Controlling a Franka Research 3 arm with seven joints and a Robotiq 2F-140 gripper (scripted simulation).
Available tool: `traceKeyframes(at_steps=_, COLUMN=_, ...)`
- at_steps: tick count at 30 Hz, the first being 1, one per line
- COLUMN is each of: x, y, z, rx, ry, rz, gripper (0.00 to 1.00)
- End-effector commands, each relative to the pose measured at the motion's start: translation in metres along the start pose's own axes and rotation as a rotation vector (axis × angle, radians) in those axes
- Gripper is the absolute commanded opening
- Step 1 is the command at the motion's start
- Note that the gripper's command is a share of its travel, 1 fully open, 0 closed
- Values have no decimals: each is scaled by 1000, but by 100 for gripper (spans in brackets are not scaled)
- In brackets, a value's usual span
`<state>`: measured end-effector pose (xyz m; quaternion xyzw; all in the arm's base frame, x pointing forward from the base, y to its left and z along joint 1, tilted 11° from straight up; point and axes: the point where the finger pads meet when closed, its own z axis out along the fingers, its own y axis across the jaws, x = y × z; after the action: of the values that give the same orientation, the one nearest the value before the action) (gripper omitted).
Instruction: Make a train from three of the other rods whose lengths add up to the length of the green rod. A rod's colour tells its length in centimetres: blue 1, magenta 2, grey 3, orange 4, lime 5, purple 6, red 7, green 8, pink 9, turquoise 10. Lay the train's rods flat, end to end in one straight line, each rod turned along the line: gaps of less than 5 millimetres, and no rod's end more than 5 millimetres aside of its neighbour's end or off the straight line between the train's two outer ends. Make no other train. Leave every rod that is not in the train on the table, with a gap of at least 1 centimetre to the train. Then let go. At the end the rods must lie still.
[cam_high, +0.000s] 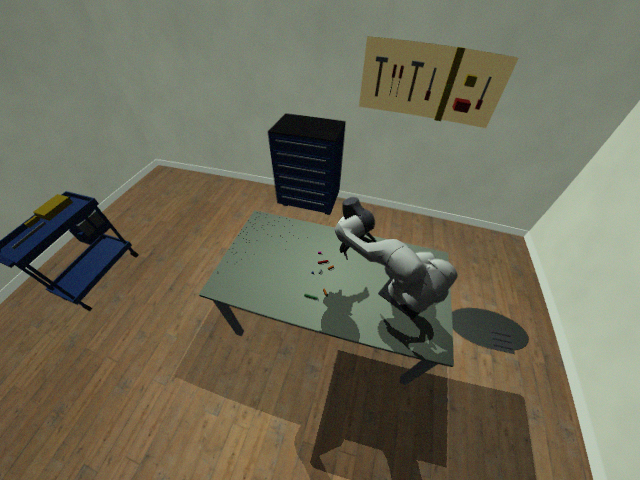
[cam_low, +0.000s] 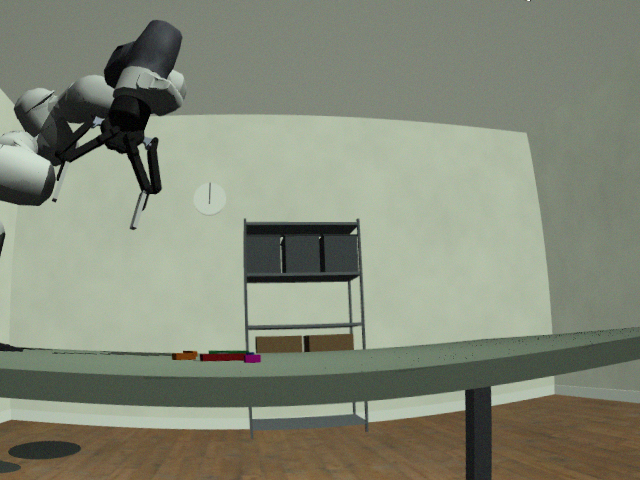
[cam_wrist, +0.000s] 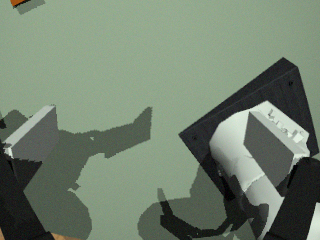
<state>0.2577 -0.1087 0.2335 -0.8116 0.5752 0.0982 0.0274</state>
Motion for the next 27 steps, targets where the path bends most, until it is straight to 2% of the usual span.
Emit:
traceKeyframes(at_steps=1, x=-1, y=-2, z=-1, rx=3, ry=-1, rz=42, gripper=100)
traceKeyframes(at_steps=14, x=-1, y=-2, z=-1, rx=3, ry=-1, rz=42, gripper=100)
traceKeyframes(at_steps=15, x=6, y=-12, z=1, rx=15, ry=2, rz=185, gripper=100)
traceKeyframes(at_steps=27, x=6, y=-12, z=1, rx=15, ry=2, rz=185, gripper=100)
